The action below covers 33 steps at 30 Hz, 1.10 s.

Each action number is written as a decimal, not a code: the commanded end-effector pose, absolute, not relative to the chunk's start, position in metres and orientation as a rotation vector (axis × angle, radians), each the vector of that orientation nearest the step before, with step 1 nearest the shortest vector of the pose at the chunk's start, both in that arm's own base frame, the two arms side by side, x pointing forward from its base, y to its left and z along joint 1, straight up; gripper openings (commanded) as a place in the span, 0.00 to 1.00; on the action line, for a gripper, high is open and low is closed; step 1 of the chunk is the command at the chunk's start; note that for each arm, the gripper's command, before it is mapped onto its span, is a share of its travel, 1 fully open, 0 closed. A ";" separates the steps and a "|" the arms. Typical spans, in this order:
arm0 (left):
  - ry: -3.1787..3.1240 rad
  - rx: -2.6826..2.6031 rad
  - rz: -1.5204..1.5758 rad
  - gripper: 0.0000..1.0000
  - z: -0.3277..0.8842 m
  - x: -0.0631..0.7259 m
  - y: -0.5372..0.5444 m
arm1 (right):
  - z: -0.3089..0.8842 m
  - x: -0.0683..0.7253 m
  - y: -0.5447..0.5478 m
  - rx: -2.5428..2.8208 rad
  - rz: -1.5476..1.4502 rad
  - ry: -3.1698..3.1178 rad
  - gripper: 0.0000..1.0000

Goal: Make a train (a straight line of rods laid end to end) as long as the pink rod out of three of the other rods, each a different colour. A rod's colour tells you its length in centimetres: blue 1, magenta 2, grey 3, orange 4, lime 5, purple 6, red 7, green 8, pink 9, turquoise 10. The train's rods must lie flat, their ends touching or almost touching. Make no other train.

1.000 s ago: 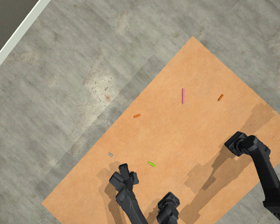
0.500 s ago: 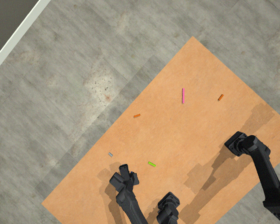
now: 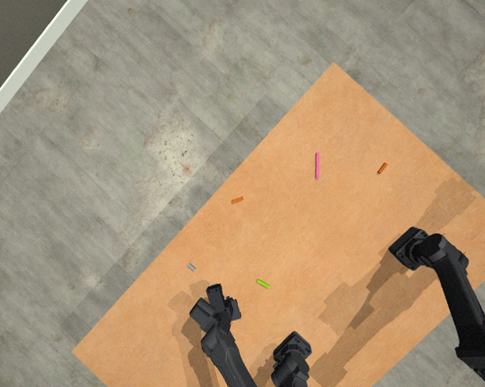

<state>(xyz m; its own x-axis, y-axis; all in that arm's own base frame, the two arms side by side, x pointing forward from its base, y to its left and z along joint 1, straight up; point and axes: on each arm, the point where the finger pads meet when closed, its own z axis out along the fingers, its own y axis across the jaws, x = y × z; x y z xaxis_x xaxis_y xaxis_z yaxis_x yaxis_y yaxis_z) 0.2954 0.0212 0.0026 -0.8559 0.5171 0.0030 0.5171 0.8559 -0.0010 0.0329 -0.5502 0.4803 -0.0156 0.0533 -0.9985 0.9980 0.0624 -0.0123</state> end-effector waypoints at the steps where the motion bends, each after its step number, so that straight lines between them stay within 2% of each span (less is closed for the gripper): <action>1: -3.057 -0.870 -0.020 0.23 0.012 0.307 0.023 | 0.501 0.024 -0.544 1.175 -1.175 1.230 1.00; 33: -3.061 -0.875 -0.023 0.23 0.014 0.316 0.023 | 0.501 0.024 -0.544 1.175 -1.175 1.230 1.00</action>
